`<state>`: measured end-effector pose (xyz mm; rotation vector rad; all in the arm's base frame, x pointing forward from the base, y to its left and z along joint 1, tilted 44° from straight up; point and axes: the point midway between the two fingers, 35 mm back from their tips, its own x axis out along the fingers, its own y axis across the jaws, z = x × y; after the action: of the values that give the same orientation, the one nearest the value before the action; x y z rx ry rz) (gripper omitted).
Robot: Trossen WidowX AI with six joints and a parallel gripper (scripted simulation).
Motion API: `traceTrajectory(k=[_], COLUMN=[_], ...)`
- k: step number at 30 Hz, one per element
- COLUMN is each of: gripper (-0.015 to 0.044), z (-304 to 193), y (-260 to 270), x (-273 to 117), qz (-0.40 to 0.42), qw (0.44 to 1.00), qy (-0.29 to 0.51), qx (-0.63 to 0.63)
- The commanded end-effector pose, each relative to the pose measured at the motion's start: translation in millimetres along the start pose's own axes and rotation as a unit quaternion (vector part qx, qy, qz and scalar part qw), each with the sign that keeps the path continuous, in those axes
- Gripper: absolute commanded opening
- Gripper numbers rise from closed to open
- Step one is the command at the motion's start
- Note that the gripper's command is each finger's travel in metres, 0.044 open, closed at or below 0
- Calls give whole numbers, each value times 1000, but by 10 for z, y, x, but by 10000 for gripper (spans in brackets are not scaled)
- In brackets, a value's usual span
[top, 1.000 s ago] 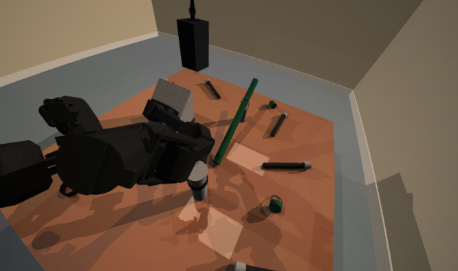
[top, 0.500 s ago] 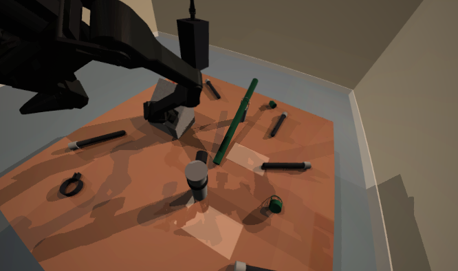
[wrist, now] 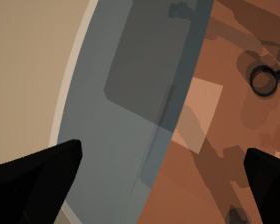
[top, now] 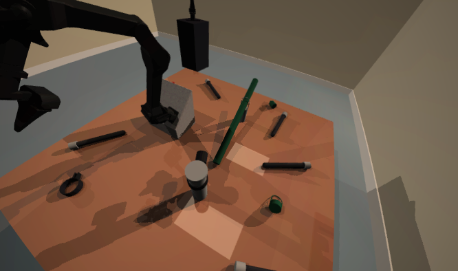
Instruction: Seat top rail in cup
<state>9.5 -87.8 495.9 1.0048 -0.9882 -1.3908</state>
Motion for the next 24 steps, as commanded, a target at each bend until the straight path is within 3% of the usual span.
traceTrajectory(k=[1,14,24], gripper=[440,440,440], z=[-47,-963,-2154], y=[-48,-189,-349], x=[241,952,865], qz=[-11,-16,30], qw=[998,945,846], qy=[52,270,413], qx=[-27,-181,-335])
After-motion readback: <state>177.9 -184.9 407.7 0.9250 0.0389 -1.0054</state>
